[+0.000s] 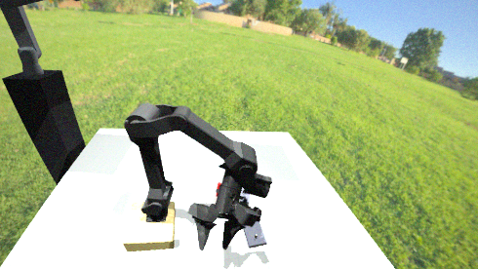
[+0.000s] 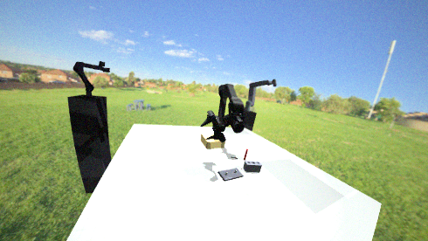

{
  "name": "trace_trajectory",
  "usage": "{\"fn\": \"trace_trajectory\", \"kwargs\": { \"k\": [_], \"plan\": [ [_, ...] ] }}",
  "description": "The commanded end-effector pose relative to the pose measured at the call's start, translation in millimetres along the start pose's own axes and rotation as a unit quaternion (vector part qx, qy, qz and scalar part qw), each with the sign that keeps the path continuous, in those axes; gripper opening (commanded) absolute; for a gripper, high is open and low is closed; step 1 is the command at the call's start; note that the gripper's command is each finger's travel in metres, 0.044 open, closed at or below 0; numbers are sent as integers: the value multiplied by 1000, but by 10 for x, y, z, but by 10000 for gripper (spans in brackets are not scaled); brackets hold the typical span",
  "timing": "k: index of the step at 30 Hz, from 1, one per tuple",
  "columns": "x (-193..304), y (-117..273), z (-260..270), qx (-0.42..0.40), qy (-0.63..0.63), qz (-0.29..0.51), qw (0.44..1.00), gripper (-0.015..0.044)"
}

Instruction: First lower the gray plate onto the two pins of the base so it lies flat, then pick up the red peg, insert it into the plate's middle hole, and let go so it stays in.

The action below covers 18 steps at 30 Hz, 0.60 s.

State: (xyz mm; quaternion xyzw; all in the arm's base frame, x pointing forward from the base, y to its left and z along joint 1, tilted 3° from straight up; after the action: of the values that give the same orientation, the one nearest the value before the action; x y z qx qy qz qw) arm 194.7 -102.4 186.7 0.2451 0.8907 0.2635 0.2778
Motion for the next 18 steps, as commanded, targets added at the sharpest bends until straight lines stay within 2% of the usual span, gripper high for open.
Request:
{"fn": "trace_trajectory", "kwargs": {
  "k": [1, 5, 9, 13, 18],
  "plan": [
    [-1, -3, -3, -1, 6, 2, 1000, 426],
    [-30, -69, -65, -39, 134, 44, 989, 440],
    [-64, -139, -144, -100, 281, 72, 952, 440],
    [-99, -200, -227, -169, 416, 72, 890, 440],
    [-147, -264, -339, -253, 563, 30, 786, 440]
  ]
}}
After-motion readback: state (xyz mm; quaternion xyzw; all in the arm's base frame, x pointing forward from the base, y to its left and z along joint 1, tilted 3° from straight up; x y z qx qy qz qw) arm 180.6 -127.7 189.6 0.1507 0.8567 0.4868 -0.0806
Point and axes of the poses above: the point midway between the two fingers, 35 mm back from their tips, its own y axis back along the fingers, its own z axis across the jaws, x = y × z, the point moved 7 cm from there along y, back along the fingers, and after that the axes turned 14 degrees about y, right-handed, at the moved point
